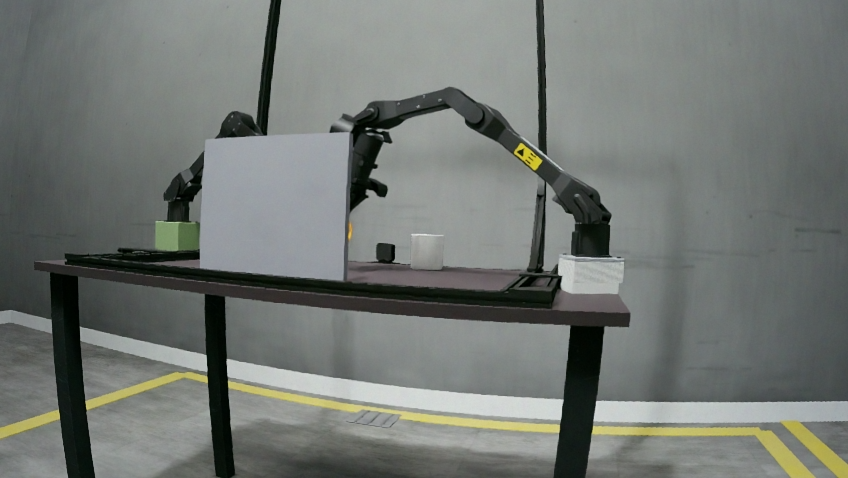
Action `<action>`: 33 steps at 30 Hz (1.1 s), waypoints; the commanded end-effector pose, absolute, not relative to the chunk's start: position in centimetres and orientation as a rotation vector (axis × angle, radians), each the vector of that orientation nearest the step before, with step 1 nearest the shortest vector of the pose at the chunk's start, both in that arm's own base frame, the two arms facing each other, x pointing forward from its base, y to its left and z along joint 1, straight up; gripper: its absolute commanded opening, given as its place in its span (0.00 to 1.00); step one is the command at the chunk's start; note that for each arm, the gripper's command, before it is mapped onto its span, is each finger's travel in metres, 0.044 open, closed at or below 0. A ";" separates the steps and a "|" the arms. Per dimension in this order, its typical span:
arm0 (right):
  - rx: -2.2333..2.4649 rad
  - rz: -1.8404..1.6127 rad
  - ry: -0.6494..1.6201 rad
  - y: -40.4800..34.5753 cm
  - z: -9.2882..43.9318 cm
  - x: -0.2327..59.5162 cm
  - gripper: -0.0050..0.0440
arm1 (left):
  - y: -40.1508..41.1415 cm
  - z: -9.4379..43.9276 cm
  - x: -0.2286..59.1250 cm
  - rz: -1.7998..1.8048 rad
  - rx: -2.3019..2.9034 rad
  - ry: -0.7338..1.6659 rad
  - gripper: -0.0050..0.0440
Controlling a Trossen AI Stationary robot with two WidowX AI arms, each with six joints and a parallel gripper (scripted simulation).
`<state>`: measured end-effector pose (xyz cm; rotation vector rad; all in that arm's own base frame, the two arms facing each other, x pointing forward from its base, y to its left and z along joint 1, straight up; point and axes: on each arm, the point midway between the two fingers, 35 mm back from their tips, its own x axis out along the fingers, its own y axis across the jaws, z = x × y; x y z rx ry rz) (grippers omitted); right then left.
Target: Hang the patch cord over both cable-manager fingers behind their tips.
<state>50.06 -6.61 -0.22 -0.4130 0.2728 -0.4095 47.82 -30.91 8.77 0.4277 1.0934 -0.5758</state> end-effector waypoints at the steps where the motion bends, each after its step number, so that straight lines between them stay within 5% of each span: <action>1: -0.410 -0.415 0.251 -6.7 0.8 50.4 0.15 | -31.1 10.4 48.0 -0.577 0.420 1.061 0.14; 7: -0.410 -0.415 0.251 -6.7 0.8 50.4 0.15 | -31.1 10.4 48.0 -0.577 0.420 1.061 0.14; 11: -0.410 -0.415 0.251 -6.7 0.8 50.4 0.15 | -31.1 10.4 48.0 -0.577 0.420 1.061 0.34; 13: -0.410 -0.415 0.251 -6.7 0.8 50.4 0.15 | -31.1 10.4 48.0 -0.577 0.420 1.061 0.34; 26: -0.410 -0.415 0.251 -6.7 0.8 50.4 0.15 | -30.6 13.9 45.9 -0.573 0.422 1.072 0.98; 33: -0.410 -0.415 0.251 -6.7 0.8 50.4 0.15 | -30.0 16.0 44.1 -0.571 0.430 1.098 1.00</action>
